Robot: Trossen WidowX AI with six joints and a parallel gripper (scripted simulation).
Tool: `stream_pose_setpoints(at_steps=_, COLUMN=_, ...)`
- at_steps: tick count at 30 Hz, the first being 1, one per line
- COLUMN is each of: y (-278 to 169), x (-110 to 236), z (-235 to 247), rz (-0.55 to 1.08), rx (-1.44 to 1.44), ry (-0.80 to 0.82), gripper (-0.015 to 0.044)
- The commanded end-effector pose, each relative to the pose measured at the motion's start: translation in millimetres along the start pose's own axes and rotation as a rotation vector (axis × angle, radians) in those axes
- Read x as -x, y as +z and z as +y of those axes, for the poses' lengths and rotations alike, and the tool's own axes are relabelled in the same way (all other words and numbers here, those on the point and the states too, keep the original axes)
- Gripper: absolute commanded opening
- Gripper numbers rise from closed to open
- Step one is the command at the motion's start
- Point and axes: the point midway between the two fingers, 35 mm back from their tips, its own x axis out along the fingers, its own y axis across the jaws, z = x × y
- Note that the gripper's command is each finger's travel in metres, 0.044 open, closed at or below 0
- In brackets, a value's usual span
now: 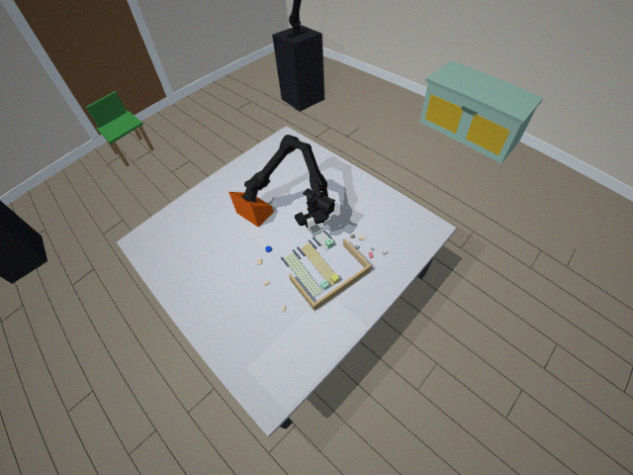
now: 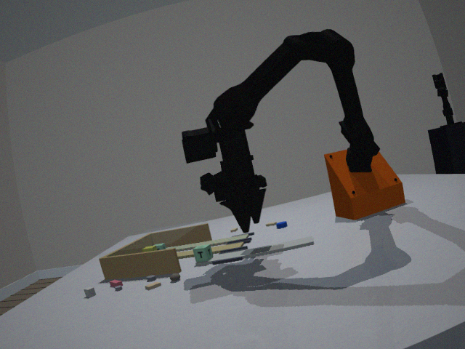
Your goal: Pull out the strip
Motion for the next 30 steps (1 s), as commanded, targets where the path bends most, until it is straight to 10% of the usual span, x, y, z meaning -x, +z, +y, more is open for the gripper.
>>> stream_pose_setpoints(at_steps=1, y=16, x=1, z=1, rz=0.005, rx=0.000, ry=0.003, gripper=0.0440)
stream_pose_setpoints(at_steps=30, y=115, x=10, z=15, rz=0.000, rx=0.004, ry=0.003, gripper=0.0440)
